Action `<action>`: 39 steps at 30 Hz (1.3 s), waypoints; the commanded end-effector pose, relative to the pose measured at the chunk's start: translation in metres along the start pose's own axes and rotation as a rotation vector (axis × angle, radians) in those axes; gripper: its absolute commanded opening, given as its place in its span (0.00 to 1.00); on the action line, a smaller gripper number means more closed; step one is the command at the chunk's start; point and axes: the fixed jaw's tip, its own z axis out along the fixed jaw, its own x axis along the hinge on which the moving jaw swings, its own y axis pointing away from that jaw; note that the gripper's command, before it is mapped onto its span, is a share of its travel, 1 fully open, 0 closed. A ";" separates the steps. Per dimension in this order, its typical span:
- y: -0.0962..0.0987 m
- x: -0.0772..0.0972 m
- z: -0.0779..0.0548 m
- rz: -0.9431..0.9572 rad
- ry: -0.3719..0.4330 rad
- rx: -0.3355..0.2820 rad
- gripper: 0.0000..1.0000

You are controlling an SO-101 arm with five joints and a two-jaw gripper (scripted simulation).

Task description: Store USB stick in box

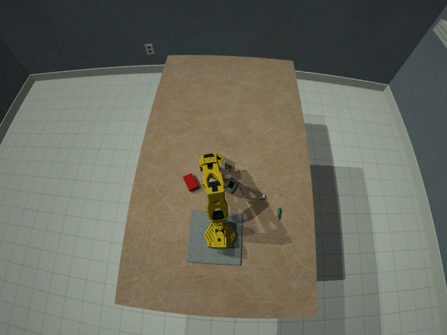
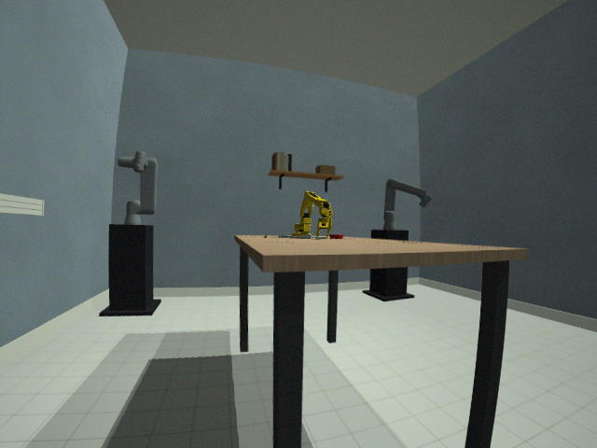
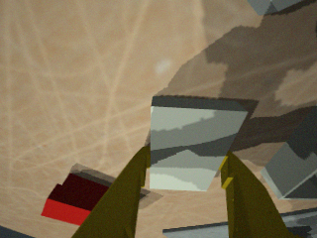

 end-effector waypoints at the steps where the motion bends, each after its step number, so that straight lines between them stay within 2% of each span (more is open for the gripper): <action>1: 0.000 0.002 0.002 0.002 0.010 0.003 0.22; 20: 0.001 0.001 -0.002 0.002 0.010 0.003 0.22; 28: 0.001 0.001 -0.010 0.002 0.010 0.003 0.22; 39: 0.001 0.000 -0.036 0.002 0.010 0.003 0.22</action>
